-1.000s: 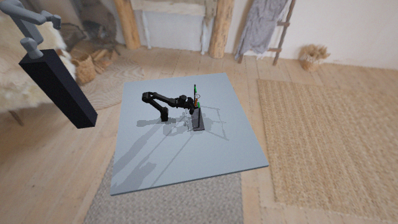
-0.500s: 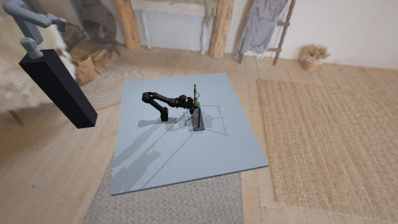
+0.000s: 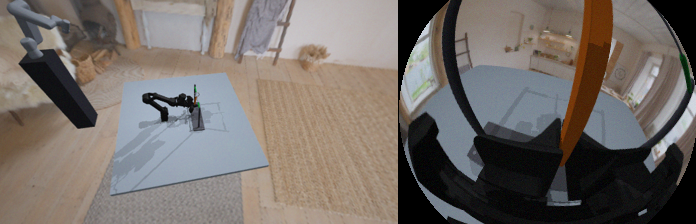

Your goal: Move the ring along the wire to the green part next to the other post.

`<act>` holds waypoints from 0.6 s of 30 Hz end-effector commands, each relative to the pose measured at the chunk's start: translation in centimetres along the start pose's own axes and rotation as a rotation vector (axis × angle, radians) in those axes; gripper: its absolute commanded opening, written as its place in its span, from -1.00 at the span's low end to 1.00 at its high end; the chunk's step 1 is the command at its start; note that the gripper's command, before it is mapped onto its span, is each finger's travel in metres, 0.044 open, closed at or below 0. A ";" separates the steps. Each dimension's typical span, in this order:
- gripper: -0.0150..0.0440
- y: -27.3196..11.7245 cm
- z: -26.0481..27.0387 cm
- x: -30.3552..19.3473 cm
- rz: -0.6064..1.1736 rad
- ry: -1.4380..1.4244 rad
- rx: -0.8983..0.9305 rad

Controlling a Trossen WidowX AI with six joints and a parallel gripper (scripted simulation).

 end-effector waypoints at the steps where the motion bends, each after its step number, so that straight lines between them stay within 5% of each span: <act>1: -1.00 0.0 0.6 0.1 -0.004 0.034 -0.001; 18: -1.00 0.1 3.3 0.7 -0.012 0.124 0.014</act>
Point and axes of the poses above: the point midway between the two fingers, 35 mm back from their tips, its own y axis out along the fingers, its own z axis across the jaws, x = y × z, the point moved 5 cm from there along -y, back along the fingers, and after that the axes turned 6 degrees about -y, right-handed, at the moved point
